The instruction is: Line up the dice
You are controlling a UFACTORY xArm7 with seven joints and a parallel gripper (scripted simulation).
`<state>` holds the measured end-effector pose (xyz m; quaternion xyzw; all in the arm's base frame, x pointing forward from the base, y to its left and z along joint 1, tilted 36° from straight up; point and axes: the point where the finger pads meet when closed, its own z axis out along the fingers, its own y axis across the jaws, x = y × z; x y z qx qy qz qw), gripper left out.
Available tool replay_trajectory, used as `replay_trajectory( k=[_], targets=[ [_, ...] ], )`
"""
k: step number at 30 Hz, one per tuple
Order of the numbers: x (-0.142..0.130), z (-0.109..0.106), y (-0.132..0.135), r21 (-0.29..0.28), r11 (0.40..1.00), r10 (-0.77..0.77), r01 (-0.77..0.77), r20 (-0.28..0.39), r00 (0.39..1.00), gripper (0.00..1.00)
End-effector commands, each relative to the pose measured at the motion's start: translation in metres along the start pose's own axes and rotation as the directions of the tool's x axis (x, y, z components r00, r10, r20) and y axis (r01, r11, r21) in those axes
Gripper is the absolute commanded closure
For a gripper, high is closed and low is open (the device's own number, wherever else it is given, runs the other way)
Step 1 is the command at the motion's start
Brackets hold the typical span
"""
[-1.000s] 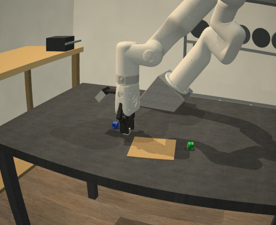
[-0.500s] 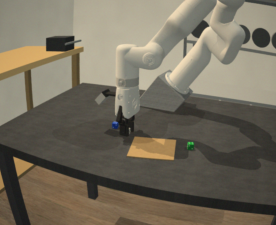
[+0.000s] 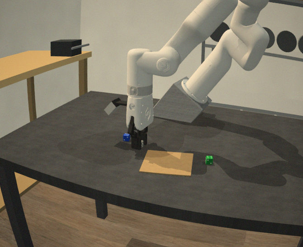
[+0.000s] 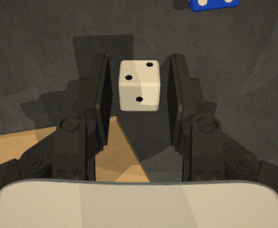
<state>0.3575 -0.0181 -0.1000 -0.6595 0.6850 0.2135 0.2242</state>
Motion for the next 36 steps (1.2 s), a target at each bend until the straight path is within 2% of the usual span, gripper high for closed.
replay_trajectory(
  k=[1,15,16,36],
  targets=[
    [0.0011,-0.0015,-0.0012,0.003,1.000,0.001,-0.001,-0.002,1.000,0.64],
    [0.0011,-0.0015,-0.0012,0.003,1.000,0.001,-0.001,-0.002,1.000,0.64],
    [0.0011,-0.0015,-0.0012,0.003,1.000,0.001,-0.001,-0.002,1.000,0.85],
    [0.0011,-0.0015,-0.0012,0.003,1.000,0.001,-0.001,-0.002,1.000,0.85]
  ],
)
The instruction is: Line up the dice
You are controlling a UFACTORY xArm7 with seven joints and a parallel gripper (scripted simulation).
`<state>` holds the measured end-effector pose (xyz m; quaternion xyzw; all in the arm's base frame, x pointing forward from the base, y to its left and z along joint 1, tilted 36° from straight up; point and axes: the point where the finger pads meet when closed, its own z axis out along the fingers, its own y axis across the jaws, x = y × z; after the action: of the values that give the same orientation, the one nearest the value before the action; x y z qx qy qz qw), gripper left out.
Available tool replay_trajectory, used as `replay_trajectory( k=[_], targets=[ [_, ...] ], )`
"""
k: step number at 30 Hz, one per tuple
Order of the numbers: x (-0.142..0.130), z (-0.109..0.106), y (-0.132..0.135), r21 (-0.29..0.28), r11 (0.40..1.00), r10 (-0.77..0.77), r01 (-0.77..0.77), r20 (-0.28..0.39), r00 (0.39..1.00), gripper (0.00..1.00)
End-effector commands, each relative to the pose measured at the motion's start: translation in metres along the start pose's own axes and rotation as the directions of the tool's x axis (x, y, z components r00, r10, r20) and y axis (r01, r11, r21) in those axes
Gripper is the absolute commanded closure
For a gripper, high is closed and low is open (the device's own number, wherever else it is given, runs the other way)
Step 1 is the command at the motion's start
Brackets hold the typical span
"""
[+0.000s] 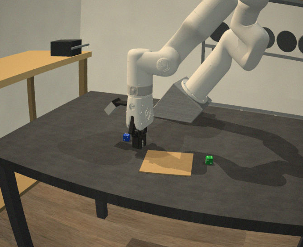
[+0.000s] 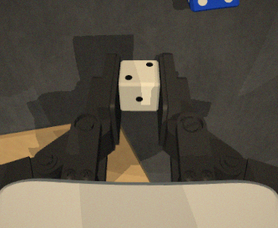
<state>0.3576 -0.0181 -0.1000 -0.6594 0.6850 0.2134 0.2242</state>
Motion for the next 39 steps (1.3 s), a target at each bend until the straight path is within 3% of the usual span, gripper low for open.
replay_trajectory(
  k=[1,19,23,33,39],
  targets=[
    [0.001,-0.001,-0.001,0.003,1.000,0.001,-0.001,-0.002,1.000,0.85],
    [0.001,-0.005,-0.001,0.003,1.000,0.001,-0.001,-0.002,1.000,0.85],
    [0.001,-0.022,-0.001,0.003,1.000,0.001,-0.001,-0.002,1.000,0.85],
    [0.001,-0.091,-0.001,0.003,1.000,0.001,-0.001,-0.002,1.000,0.85],
    [0.001,-0.101,-0.001,0.003,1.000,0.001,-0.001,-0.002,1.000,0.85]
  ],
)
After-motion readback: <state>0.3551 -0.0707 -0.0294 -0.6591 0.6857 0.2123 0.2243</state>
